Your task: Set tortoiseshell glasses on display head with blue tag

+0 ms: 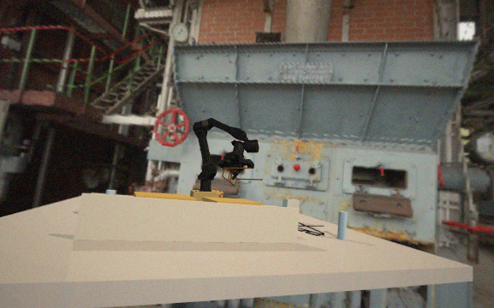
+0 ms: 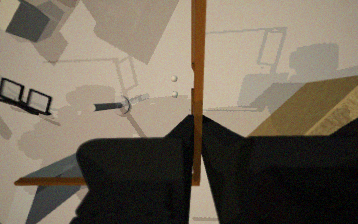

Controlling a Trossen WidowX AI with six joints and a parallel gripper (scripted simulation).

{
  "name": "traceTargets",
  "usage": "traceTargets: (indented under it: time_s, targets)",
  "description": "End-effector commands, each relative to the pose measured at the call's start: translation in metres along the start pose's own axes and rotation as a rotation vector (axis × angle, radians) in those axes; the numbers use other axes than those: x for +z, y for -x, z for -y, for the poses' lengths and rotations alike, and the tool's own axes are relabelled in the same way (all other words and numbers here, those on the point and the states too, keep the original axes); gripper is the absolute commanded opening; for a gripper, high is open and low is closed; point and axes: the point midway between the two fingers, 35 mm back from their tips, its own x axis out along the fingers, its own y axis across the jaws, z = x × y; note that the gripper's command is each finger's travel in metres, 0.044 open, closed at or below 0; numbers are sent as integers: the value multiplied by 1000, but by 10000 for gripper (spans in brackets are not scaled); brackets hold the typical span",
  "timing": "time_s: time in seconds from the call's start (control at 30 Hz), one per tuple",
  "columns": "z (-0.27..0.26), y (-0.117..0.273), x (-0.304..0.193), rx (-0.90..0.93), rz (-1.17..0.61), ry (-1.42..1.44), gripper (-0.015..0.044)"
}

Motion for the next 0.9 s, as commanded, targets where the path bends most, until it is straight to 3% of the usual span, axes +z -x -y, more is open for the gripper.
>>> traceTargets:
  time_s: [0.0,0.87]
  targets:
    - [6,6,-4,26,24,-92,0]
    - [35,35,-24,266,39,-666,0]
